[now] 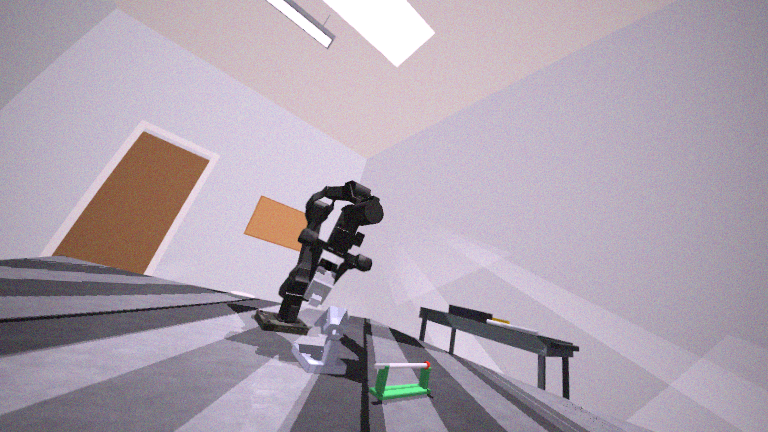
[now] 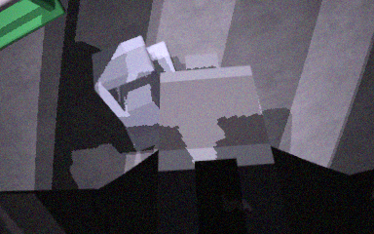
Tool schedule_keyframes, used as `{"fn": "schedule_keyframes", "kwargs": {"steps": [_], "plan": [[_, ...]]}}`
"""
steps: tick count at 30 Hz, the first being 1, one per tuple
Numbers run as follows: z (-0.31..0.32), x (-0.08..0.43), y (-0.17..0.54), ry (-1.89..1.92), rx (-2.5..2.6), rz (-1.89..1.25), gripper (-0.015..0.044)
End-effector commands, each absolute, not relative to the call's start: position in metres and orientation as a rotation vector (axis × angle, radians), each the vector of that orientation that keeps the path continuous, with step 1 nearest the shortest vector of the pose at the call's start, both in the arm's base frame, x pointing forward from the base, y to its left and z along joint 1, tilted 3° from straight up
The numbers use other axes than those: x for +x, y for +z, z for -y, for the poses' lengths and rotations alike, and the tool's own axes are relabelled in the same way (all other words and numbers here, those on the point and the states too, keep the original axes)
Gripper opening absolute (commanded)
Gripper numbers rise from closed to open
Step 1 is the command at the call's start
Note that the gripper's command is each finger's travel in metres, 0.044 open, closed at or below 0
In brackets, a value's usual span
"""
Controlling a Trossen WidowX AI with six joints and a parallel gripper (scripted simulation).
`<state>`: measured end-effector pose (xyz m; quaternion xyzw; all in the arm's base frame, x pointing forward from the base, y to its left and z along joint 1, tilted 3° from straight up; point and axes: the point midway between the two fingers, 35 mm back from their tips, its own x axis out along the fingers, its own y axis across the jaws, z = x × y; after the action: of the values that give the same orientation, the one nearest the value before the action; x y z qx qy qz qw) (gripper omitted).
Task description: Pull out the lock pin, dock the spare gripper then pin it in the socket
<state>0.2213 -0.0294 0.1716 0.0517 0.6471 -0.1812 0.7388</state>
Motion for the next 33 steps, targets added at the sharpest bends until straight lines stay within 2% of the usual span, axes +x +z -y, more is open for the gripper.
{"fn": "schedule_keyframes", "kwargs": {"steps": [1,14,33], "plan": [[0.021,0.217,0.181,-0.307,0.09,-1.454,0.0],[-0.001,0.196,0.196,-0.075,0.037,-1.566,0.0],[0.0,0.209,0.18,-0.07,0.028,-1.555,0.0]]}}
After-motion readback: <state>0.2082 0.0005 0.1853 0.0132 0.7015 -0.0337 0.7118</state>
